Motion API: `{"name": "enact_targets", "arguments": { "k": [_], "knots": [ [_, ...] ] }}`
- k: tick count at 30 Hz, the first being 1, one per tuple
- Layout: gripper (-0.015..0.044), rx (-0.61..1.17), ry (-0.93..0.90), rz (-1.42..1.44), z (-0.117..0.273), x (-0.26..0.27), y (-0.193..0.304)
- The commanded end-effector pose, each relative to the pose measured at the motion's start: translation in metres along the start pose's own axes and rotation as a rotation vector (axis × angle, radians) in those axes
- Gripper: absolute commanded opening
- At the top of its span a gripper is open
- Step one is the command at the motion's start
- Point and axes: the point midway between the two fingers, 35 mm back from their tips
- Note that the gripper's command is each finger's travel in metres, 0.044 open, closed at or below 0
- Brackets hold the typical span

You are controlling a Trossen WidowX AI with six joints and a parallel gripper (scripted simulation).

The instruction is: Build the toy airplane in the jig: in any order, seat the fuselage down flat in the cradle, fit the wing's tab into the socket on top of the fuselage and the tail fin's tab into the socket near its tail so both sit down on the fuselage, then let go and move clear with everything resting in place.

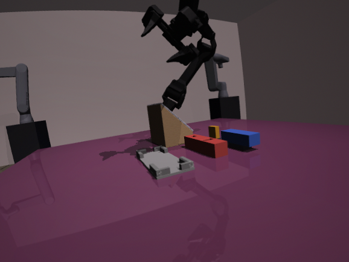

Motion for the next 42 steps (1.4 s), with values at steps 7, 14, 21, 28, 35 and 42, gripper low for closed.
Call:
{"name": "enact_targets", "arguments": {
  "k": [7, 14, 21, 28, 35, 42],
  "knots": [
    [0.0440, 0.362, -0.587, 0.003, -0.017, 0.134, 0.059],
    [0.0440, 0.551, -0.814, -0.063, -0.002, 0.184, 0.083],
    [0.0440, 0.551, -0.813, -0.063, -0.003, 0.186, 0.084],
    [0.0440, 0.551, -0.816, -0.063, -0.031, 0.221, 0.107],
    [0.0440, 0.551, -0.817, -0.063, -0.039, 0.232, 0.113],
    [0.0440, 0.551, -0.816, -0.063, -0.043, 0.237, 0.116]
  ]
}}
Point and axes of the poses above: the point midway between the two fingers, 35 mm back from their tips, its own z axis back along the fingers, its own x axis across the jaws, y = z × x, and after that the axes turned 11 degrees about -z, right-handed
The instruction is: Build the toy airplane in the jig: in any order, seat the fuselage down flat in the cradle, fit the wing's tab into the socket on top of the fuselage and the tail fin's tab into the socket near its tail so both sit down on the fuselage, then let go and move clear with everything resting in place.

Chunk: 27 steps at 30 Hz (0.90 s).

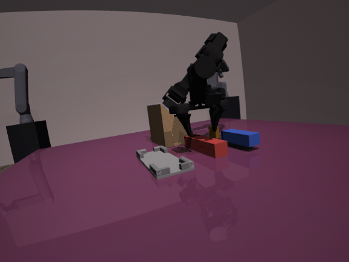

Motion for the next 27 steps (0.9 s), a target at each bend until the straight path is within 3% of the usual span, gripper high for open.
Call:
{"name": "enact_targets", "arguments": {
  "k": [1, 27],
  "knots": [
    [0.0440, 0.006, -0.006, -0.007, -0.008, 0.000, 0.002],
    [0.0440, 0.007, -0.009, -0.007, -0.047, 0.001, 0.003]
  ]
}}
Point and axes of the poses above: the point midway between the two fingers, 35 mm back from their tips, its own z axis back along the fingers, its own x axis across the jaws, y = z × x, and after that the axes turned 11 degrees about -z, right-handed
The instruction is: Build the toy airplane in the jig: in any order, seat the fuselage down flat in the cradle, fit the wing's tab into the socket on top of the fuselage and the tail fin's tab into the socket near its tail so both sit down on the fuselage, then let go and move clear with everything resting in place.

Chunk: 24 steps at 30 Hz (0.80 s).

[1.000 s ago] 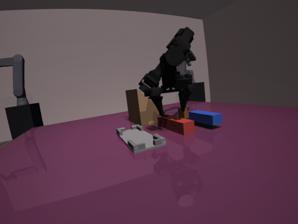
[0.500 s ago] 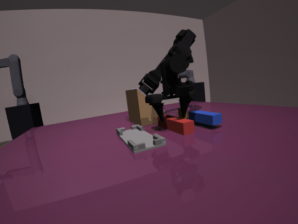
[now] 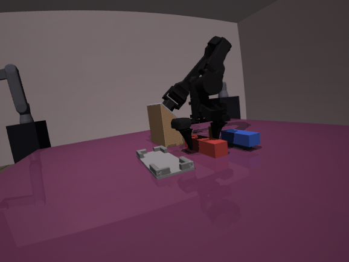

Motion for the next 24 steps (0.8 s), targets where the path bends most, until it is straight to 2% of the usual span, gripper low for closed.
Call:
{"name": "enact_targets", "arguments": {
  "k": [1, 9, 17, 22, 24],
  "knots": [
    [0.0414, 0.005, -0.006, -0.008, -0.004, 0.000, 0.002],
    [0.0204, 0.005, -0.006, -0.008, -0.004, 0.000, 0.002],
    [0.0150, 0.005, -0.006, -0.008, -0.004, 0.000, 0.002],
    [0.0019, 0.004, -0.004, -0.008, 0.003, -0.001, 0.000],
    [0.0000, 0.003, -0.002, -0.009, 0.008, -0.001, -0.001]
  ]
}}
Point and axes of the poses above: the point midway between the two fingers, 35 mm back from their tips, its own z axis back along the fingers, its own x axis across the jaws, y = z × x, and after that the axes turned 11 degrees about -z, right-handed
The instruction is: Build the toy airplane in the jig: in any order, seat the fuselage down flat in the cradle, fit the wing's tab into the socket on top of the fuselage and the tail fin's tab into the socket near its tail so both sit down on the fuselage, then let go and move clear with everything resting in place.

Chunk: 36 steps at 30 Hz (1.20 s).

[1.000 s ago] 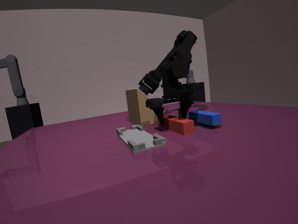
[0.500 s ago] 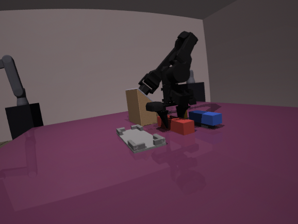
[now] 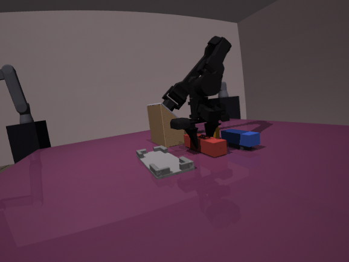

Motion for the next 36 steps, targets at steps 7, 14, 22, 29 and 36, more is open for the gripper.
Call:
{"name": "enact_targets", "arguments": {
  "k": [7, 14, 22, 29, 36],
  "knots": [
    [0.0000, -0.015, 0.009, 0.009, 0.028, -0.001, -0.009],
    [0.0000, -0.019, 0.014, 0.014, 0.050, -0.002, -0.011],
    [0.0000, -0.017, 0.014, 0.011, 0.074, -0.003, -0.010],
    [0.0000, -0.014, 0.012, 0.009, 0.096, -0.002, -0.008],
    [0.0000, -0.010, 0.007, 0.007, 0.118, -0.001, -0.003]
  ]
}}
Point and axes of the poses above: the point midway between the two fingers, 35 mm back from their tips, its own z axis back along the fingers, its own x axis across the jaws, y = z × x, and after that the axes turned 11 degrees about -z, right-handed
